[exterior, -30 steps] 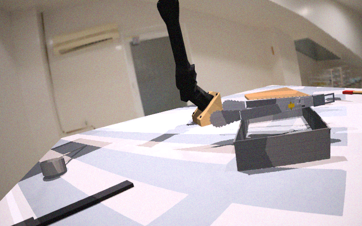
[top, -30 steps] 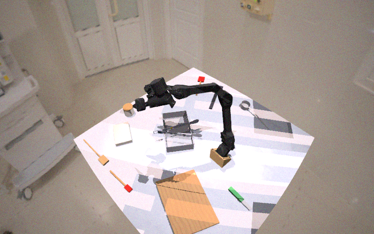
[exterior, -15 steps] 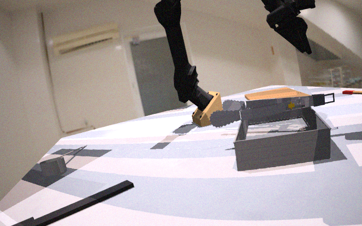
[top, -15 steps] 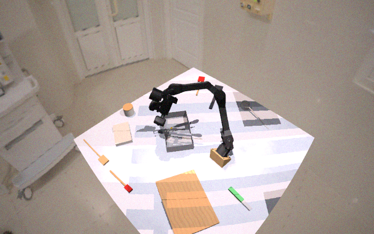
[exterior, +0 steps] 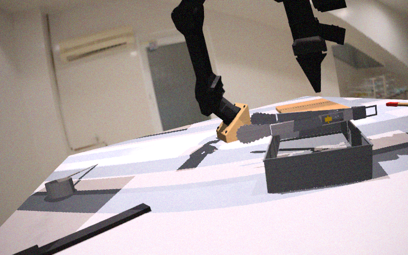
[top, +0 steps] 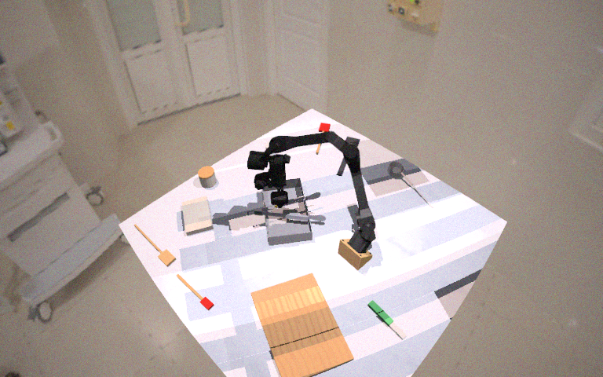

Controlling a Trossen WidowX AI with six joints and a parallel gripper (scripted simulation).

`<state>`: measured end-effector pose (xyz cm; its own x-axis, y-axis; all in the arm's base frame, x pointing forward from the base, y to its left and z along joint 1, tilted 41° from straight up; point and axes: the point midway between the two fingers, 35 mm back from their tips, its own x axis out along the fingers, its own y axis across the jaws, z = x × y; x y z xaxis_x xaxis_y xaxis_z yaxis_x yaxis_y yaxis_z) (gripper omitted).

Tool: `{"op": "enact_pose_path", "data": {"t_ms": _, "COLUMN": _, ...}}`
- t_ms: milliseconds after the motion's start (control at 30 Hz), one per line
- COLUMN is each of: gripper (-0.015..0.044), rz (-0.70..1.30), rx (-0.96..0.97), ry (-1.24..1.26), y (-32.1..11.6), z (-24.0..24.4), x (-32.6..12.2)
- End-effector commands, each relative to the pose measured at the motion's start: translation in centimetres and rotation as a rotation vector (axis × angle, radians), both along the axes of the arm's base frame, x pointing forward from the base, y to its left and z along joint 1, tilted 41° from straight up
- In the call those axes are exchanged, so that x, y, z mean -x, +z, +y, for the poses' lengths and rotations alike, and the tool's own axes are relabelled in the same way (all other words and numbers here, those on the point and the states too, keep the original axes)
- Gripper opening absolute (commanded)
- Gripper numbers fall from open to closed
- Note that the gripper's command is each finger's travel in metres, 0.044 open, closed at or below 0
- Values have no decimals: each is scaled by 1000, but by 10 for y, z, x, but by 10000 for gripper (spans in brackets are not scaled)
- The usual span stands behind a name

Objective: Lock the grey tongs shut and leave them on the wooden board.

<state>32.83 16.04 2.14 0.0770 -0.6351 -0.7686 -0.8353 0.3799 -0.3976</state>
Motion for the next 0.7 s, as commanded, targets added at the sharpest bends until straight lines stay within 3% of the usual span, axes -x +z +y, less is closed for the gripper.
{"op": "enact_pose_path", "data": {"t_ms": 0, "gripper": 440, "rz": 19, "rx": 5, "ry": 2, "y": -1, "z": -1, "x": 5}}
{"op": "enact_pose_path", "data": {"t_ms": 667, "gripper": 440, "rz": 19, "rx": 4, "ry": 3, "y": -17, "z": -11, "x": 4}}
